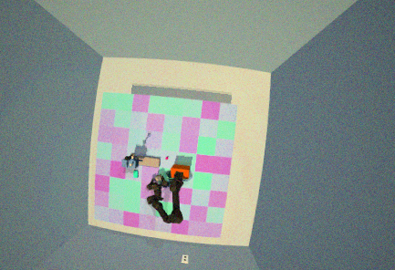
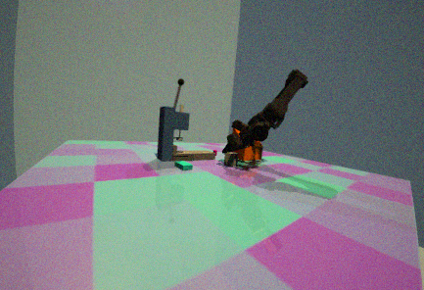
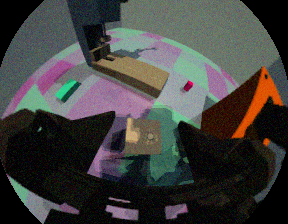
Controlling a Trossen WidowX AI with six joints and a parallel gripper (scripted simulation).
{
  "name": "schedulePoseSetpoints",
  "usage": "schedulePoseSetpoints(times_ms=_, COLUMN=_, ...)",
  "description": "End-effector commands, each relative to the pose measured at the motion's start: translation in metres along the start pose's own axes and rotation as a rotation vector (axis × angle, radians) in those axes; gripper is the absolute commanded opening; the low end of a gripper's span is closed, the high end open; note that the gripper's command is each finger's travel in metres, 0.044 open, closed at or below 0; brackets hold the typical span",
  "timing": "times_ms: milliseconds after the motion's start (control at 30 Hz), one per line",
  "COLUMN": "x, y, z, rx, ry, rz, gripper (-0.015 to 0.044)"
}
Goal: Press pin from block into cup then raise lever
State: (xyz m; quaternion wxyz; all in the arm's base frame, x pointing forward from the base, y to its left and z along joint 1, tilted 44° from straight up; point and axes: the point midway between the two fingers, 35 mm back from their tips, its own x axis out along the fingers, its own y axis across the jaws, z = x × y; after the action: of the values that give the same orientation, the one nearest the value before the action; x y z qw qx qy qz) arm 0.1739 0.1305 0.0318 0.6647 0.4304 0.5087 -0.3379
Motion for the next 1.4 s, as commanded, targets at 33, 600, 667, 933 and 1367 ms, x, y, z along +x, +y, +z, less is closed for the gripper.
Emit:
schedulePoseSetpoints(times_ms=33, x=-0.030, y=0.000, z=0.016, rx=-0.018, ry=0.225, rz=0.040, gripper=0.0440)
schedulePoseSetpoints(times_ms=600, x=-0.046, y=-0.001, z=0.022, rx=-0.038, ry=0.325, rz=0.098, gripper=0.0440)
schedulePoseSetpoints(times_ms=667, x=-0.046, y=-0.001, z=0.022, rx=-0.038, ry=0.325, rz=0.098, gripper=0.0440)
schedulePoseSetpoints(times_ms=933, x=-0.044, y=-0.001, z=0.022, rx=-0.045, ry=0.324, rz=0.089, gripper=0.0440)
schedulePoseSetpoints(times_ms=1367, x=-0.032, y=-0.007, z=0.030, rx=-0.922, ry=0.560, rz=0.242, gripper=0.0440)
